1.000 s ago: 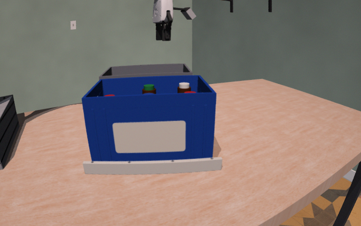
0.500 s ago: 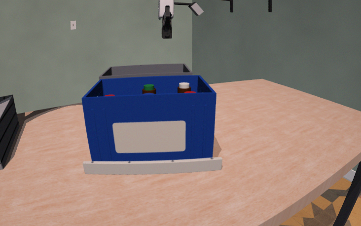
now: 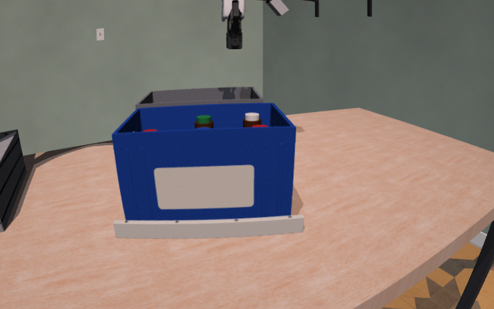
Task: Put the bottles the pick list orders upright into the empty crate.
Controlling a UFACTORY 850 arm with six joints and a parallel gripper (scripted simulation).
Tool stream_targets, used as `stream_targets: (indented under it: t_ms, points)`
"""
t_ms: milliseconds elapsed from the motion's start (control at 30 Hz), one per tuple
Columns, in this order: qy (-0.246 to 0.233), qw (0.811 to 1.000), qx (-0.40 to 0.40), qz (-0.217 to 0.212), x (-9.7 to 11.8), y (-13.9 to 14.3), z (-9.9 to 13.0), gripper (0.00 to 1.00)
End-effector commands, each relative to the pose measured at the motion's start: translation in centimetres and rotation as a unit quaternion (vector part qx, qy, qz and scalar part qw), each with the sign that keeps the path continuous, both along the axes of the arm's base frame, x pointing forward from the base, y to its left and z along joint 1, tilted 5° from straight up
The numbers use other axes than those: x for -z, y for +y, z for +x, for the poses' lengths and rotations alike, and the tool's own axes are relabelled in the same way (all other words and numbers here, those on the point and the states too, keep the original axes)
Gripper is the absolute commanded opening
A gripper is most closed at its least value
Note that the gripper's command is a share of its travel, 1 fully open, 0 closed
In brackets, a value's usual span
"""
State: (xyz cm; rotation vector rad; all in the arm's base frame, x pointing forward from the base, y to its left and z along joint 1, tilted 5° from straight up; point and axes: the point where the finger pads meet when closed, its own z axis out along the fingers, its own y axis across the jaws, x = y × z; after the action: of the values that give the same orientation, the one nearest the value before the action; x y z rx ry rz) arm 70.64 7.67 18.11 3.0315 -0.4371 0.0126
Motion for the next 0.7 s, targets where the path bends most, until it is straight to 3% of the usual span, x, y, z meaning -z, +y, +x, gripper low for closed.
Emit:
stream_targets:
  t_ms: [0,667]
  points:
    - [-0.001,1.0,0.0,0.0,-0.6,-1.7,-0.1,0.65]
    - [-0.001,1.0,0.0,0.0,-2.7,-10.4,-1.3,0.65]
